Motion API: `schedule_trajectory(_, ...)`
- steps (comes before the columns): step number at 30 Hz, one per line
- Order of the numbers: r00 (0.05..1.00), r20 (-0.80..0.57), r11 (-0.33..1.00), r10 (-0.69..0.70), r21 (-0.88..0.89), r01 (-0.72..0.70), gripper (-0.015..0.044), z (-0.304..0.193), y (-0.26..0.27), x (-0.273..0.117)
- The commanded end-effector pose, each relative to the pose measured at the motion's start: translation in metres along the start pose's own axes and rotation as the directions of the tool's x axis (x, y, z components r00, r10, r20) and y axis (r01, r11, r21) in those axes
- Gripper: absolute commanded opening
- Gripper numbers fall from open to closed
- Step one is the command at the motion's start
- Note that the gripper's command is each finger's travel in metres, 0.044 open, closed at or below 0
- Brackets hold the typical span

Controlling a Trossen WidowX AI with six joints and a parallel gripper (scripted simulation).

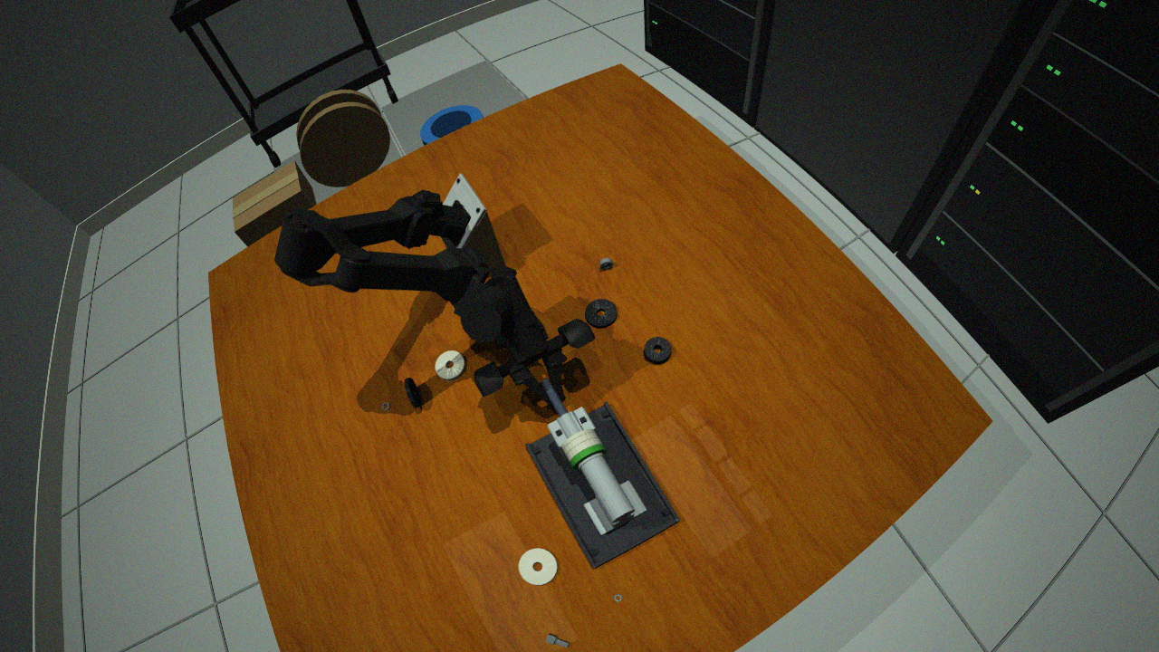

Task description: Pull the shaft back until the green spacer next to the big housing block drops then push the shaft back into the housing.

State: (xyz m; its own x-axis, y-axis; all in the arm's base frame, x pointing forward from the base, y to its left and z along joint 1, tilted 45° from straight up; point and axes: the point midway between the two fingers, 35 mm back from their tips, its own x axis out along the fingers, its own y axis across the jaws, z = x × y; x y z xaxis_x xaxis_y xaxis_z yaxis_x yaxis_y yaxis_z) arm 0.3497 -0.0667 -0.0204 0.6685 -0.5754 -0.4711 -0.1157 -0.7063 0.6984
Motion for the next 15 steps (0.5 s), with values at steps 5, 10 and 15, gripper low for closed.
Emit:
schedule_trajectory(5, 1.0, 0.0, 1.0, 0.001, 0.003, -0.001, 0.0, 0.0014, 0.0001, -0.0013)
schedule_trajectory(10, 1.0, 0.0, 1.0, 0.001, 0.003, -0.001, 0.0, 0.0018, 0.0001, -0.0017)
schedule_trajectory(15, 1.0, 0.0, 1.0, 0.001, 0.003, -0.001, 0.0, 0.0022, 0.0001, -0.0021)
